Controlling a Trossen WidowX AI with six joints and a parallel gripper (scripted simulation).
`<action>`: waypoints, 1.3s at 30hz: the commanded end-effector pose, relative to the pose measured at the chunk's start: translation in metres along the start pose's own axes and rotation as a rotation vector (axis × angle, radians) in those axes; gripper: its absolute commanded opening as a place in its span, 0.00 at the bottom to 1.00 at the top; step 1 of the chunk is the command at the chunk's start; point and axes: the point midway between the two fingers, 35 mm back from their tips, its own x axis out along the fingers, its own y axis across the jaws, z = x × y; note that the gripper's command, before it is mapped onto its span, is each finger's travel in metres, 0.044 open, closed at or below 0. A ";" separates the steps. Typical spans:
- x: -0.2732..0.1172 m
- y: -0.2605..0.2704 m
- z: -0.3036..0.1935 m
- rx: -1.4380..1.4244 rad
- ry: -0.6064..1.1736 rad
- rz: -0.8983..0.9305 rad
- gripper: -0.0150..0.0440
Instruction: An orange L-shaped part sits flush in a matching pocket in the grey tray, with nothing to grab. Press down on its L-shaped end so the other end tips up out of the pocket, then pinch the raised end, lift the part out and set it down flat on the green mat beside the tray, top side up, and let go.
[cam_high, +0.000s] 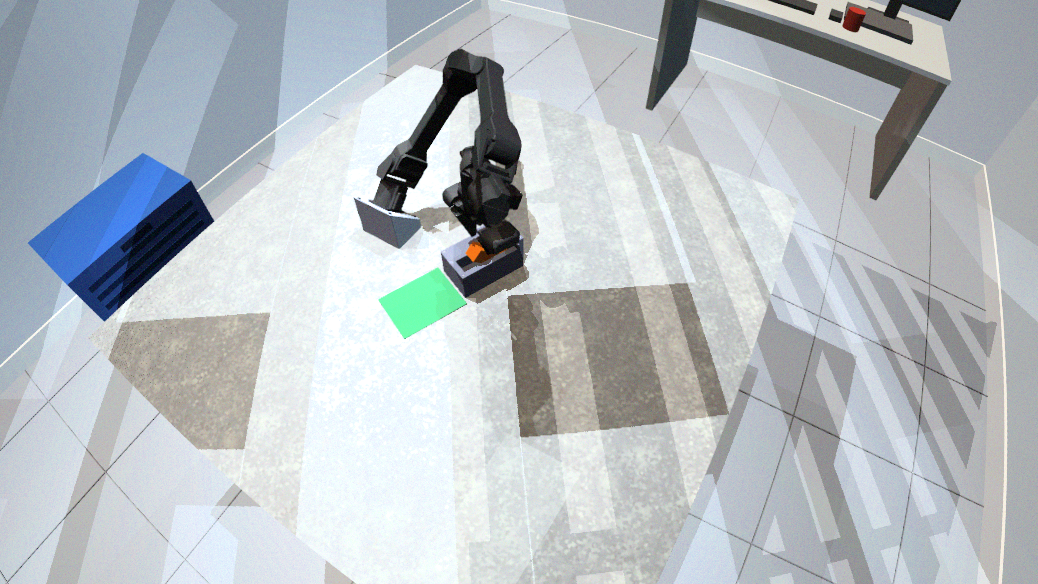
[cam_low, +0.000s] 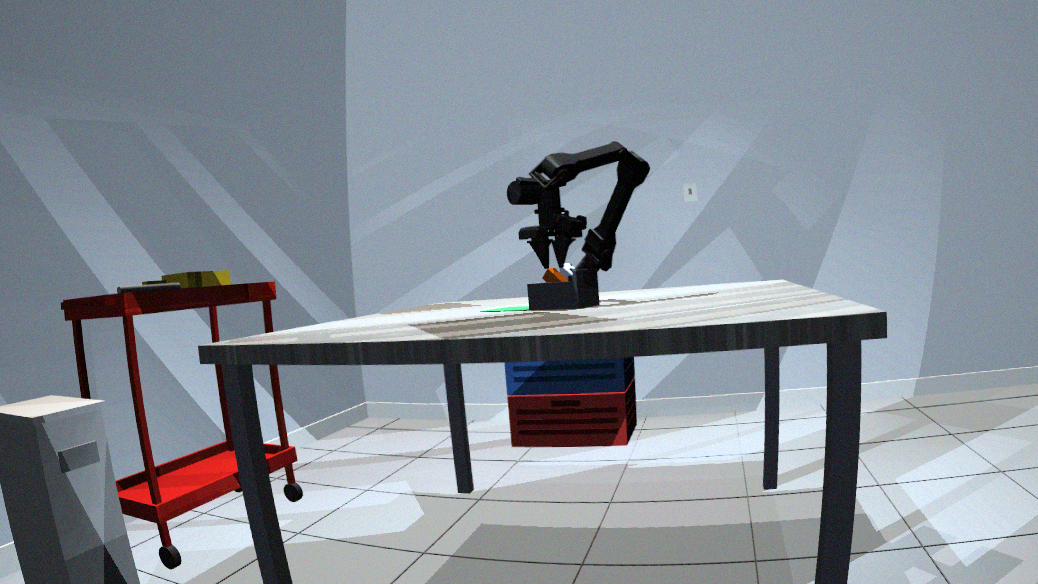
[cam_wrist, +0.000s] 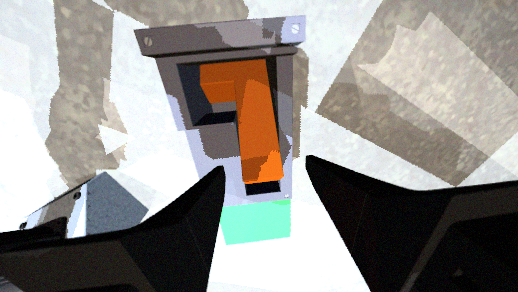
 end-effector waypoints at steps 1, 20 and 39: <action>0.007 0.000 0.000 0.006 -0.003 0.000 0.73; 0.028 0.001 0.001 -0.001 -0.002 0.001 0.64; 0.028 0.001 0.001 -0.001 -0.002 0.001 0.25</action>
